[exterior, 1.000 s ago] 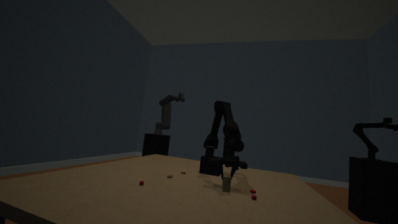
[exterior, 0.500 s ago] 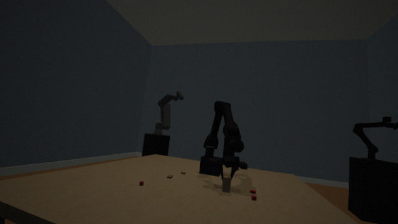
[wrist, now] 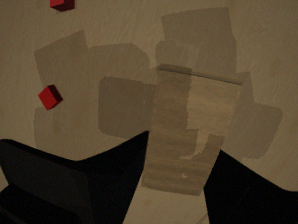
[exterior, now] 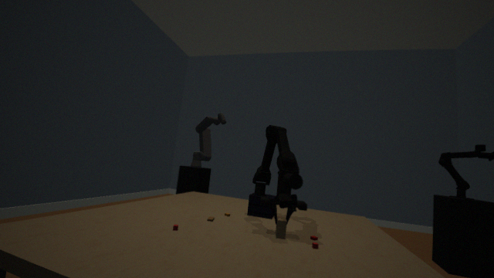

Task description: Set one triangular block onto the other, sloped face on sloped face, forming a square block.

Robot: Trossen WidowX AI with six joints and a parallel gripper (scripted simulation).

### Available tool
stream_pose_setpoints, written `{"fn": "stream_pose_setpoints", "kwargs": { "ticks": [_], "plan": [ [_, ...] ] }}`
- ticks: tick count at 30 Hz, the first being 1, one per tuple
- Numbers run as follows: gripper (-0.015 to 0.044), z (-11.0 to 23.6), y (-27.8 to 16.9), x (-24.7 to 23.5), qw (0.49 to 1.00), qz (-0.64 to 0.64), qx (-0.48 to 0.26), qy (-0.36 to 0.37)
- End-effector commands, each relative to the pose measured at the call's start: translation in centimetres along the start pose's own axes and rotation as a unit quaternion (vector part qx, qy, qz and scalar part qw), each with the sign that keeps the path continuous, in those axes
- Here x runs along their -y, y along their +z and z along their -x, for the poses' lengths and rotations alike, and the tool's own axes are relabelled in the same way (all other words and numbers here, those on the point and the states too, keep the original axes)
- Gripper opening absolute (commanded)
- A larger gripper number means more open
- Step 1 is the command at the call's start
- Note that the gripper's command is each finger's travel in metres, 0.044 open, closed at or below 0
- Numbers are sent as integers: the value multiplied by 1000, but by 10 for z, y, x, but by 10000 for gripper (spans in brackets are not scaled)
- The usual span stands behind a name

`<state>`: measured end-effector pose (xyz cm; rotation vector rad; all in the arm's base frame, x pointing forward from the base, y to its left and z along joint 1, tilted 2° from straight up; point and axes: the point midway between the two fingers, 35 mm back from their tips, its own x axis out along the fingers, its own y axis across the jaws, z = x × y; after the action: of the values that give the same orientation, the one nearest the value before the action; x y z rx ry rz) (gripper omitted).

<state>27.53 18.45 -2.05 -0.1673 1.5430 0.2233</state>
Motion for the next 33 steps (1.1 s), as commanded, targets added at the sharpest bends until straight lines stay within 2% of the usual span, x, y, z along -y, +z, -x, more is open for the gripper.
{"fn": "stream_pose_setpoints", "kwargs": {
  "ticks": [1, 15, 22, 24, 29, 33],
  "plan": [
    [79, 0, 0, 0, 1000, 0, 0, 0],
    [440, 0, 0, 0, 1000, 0, 0, 0],
    [440, 3, 1, 0, 1000, 0, 0, 0],
    [440, 22, 3, -1, 1000, 0, 0, 0],
    [440, 100, 2, -1, 1000, 0, 0, 0],
    [440, 110, 0, 0, 1000, 0, 0, 0]
  ]
}}
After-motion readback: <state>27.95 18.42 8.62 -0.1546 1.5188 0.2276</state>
